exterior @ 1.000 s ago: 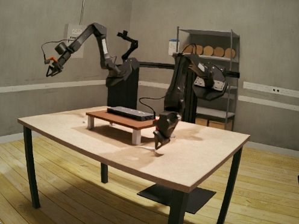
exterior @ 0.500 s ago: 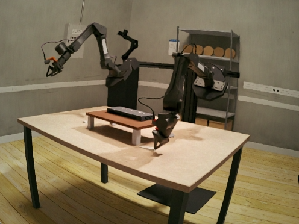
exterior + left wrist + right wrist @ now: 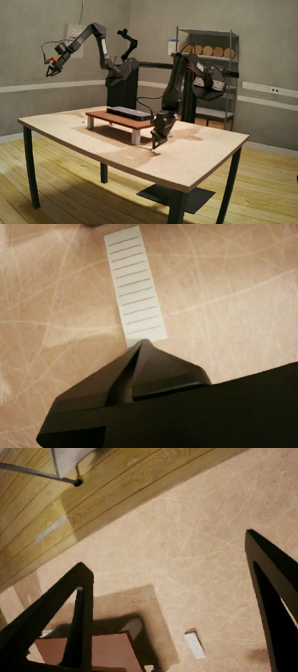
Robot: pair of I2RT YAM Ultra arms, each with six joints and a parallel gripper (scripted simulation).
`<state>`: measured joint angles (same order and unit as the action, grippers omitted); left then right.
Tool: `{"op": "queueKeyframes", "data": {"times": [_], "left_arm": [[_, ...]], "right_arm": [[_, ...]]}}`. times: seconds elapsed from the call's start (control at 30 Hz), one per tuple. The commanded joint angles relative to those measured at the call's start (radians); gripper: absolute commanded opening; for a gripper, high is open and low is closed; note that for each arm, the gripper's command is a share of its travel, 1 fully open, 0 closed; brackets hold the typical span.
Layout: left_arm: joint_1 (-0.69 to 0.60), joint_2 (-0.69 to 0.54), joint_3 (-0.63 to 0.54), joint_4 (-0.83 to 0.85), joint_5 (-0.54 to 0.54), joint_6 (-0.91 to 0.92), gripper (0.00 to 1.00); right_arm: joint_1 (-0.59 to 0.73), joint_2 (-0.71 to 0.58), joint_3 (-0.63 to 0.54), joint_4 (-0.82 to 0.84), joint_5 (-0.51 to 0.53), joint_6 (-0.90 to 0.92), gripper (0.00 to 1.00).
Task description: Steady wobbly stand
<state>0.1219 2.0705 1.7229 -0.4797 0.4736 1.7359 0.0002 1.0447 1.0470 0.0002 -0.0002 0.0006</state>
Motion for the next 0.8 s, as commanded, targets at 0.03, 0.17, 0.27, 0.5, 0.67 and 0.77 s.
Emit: {"op": "queueKeyframes", "data": {"times": [0.03, 0.17, 0.27, 0.5, 0.67, 0.77], "left_arm": [[-0.017, -0.031, -0.014, 0.001, -0.011, -0.012, 0.00], [-0.022, -0.027, -0.020, 0.007, -0.014, -0.015, 0.00], [-0.025, -0.024, -0.019, 0.009, -0.015, -0.018, 0.00], [-0.031, -0.023, -0.020, 0.024, -0.016, -0.022, 0.00], [-0.037, -0.028, -0.041, 0.027, -0.024, -0.026, 0.00], [-0.041, -0.039, -0.043, 0.029, -0.026, -0.029, 0.00]], "right_arm": [[0.001, -0.028, 0.004, 0.016, -0.003, -0.011, 1.00], [0.001, -0.028, 0.004, 0.016, -0.003, -0.011, 1.00], [0.001, -0.028, 0.004, 0.016, -0.003, -0.011, 1.00], [0.001, -0.028, 0.004, 0.016, -0.003, -0.011, 1.00], [0.001, -0.028, 0.004, 0.016, -0.003, -0.011, 1.00], [0.001, -0.028, 0.004, 0.016, -0.003, -0.011, 1.00]]}}
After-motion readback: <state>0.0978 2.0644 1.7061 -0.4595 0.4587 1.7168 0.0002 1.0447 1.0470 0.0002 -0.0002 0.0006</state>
